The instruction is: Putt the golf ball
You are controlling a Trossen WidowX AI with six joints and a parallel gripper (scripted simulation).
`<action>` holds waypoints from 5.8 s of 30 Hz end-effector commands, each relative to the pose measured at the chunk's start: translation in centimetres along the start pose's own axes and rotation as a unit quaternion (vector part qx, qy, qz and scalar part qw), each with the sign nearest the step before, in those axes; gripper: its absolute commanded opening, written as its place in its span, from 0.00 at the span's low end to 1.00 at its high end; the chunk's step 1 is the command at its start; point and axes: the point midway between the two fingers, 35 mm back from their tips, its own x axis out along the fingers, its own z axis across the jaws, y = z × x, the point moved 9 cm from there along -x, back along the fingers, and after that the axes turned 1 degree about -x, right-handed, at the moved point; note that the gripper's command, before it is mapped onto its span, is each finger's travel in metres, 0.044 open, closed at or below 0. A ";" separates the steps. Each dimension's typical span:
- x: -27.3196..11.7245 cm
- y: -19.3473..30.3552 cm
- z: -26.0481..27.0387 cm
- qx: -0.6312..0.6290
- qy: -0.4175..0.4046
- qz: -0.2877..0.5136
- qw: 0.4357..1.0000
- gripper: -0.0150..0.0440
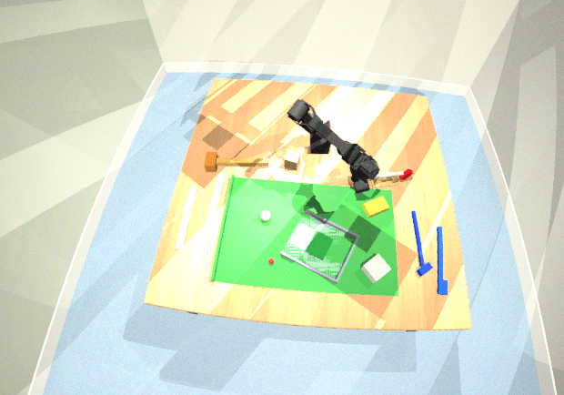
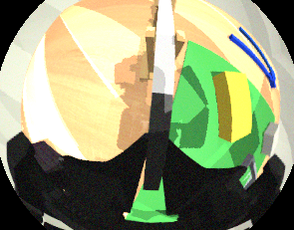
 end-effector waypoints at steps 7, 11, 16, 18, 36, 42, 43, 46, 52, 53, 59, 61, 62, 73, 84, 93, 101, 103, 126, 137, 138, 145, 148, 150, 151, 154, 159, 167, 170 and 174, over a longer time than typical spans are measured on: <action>-3.3 -1.1 -0.4 0.000 0.001 -0.002 1.000 0.25; -5.9 -1.9 -0.5 0.000 0.001 -0.002 1.000 0.25; -9.2 -2.6 -0.1 0.000 0.000 -0.002 1.000 0.25; -9.7 -2.7 0.0 0.000 -0.001 -0.002 1.000 0.25; -13.4 6.8 -0.8 0.310 0.026 0.025 0.950 0.25; -14.8 10.5 -0.2 0.426 0.039 0.033 0.903 0.25; -15.0 11.1 -0.1 0.445 0.041 0.034 0.894 0.25; -15.7 12.9 0.4 0.500 0.048 0.038 0.864 0.25; -16.7 16.4 1.8 0.600 0.062 0.047 0.796 0.25; -16.9 16.9 2.1 0.616 0.064 0.048 0.784 0.25; -17.7 19.9 4.0 0.703 0.080 0.058 0.704 0.25; -18.0 20.9 4.6 0.731 0.085 0.059 0.675 0.25; -18.2 21.4 5.0 0.744 0.088 0.060 0.660 0.25; -19.7 25.9 9.3 0.869 0.121 0.067 0.476 0.25; -18.7 26.7 9.9 0.881 0.126 0.067 0.450 0.25; -16.1 27.5 10.1 0.881 0.127 0.067 0.450 0.25; -15.2 27.8 10.0 0.881 0.127 0.067 0.450 0.25; -14.9 27.9 10.0 0.882 0.127 0.067 0.450 0.25; -13.6 28.7 10.3 0.882 0.124 0.069 0.450 0.25; -13.8 30.5 11.7 0.881 0.126 0.073 0.450 0.25; -13.8 30.5 11.7 0.881 0.126 0.073 0.450 0.25; -12.4 26.6 7.3 0.883 0.118 0.064 0.450 0.25; -11.5 23.1 5.1 0.882 0.120 0.064 0.450 0.25; -10.9 20.8 4.0 0.882 0.124 0.065 0.450 0.25; -10.8 20.2 3.8 0.882 0.126 0.066 0.450 0.25; -10.8 20.0 3.7 0.882 0.126 0.066 0.449 0.25; -12.2 19.6 3.6 0.882 0.125 0.065 0.450 0.25; -16.1 18.4 3.6 0.882 0.125 0.066 0.450 0.25; -15.8 18.6 3.7 0.881 0.125 0.065 0.451 0.25; -15.8 18.6 3.7 0.881 0.125 0.065 0.451 0.25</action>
